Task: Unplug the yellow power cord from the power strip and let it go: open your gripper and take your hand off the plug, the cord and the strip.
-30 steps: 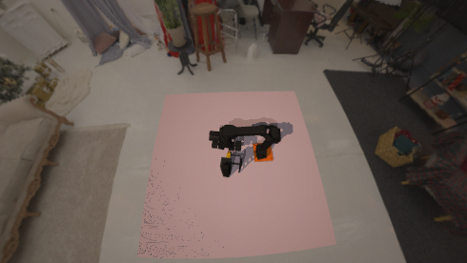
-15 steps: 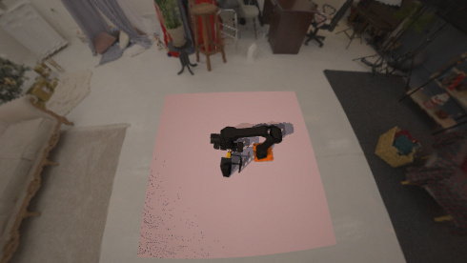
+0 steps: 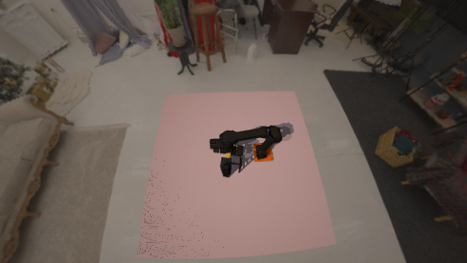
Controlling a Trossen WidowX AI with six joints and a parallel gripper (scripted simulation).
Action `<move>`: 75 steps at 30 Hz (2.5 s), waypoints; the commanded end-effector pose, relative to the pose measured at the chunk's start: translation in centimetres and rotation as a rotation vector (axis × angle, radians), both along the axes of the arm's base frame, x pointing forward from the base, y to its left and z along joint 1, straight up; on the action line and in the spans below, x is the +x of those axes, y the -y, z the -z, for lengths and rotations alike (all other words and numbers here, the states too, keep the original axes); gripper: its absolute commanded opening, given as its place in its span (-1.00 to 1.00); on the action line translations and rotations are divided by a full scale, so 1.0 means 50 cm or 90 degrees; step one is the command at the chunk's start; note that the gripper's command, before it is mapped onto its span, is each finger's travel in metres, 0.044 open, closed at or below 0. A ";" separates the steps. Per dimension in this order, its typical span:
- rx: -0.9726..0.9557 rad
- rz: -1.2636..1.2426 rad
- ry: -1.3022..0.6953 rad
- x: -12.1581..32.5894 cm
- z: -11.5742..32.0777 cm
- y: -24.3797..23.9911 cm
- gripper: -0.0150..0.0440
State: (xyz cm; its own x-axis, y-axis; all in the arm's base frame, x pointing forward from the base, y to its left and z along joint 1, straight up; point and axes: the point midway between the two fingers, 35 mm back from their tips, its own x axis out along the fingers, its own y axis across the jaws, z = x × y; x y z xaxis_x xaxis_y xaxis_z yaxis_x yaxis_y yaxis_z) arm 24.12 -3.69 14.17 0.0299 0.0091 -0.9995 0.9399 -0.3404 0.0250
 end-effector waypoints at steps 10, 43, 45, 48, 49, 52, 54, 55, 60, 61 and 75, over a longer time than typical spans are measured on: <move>-0.003 0.002 0.000 0.006 0.008 -0.017 0.05; -0.002 0.000 0.001 -0.002 0.018 0.018 -0.49; -0.002 0.000 0.001 -0.004 0.018 0.025 -0.49; -0.003 0.000 0.001 -0.007 0.018 0.034 -0.49; -0.003 0.000 0.001 -0.008 0.018 0.037 -0.49; -0.004 0.000 0.000 -0.011 0.019 0.047 -0.49; -0.004 0.000 0.000 -0.014 0.019 0.053 -0.49; -0.004 0.000 0.000 -0.015 0.019 0.056 -0.49; -0.005 0.001 0.000 -0.023 0.020 0.071 -0.49; -0.005 0.001 0.000 -0.024 0.020 0.073 -0.49; -0.006 0.002 -0.001 -0.023 0.020 0.070 0.40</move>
